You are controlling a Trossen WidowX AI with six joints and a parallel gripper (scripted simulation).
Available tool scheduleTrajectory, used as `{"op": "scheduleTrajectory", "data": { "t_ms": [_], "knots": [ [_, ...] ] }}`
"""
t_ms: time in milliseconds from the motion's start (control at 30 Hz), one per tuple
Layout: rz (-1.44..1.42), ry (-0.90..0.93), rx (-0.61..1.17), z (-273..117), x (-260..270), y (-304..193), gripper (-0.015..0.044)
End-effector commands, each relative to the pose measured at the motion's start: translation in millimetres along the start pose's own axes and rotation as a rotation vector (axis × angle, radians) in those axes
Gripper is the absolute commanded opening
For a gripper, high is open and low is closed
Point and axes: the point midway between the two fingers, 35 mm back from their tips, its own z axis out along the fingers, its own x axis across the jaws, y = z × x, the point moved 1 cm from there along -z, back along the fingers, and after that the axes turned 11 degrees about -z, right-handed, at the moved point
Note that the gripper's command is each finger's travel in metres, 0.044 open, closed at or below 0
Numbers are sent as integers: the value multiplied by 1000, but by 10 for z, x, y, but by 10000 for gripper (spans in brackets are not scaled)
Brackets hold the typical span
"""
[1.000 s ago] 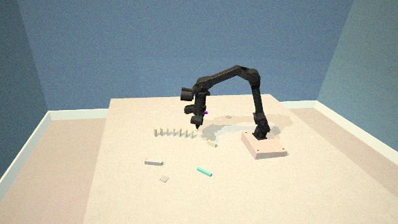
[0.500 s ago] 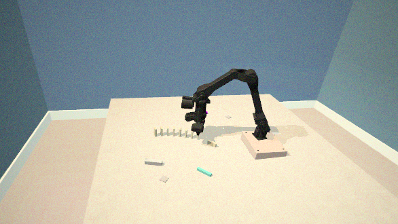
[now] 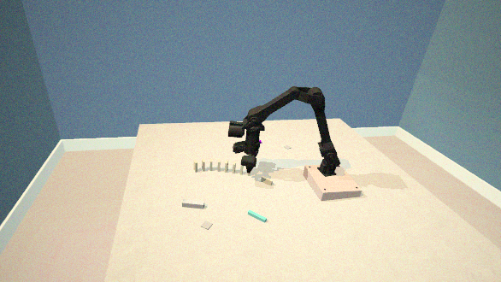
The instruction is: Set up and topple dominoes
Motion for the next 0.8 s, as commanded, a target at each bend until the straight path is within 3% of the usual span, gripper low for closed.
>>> {"op": "scheduleTrajectory", "data": {
  "t_ms": [0,167,433,667,767],
  "knots": [
    [2,-1,1,10,0,0,422],
    [6,2,-3,-103,-4,26,440],
    [2,0,-2,-1245,-2,16,440],
    [6,-1,0,-1281,9,-1,440],
    [93,1,1,-1127,128,-92,440]
  ]
}}
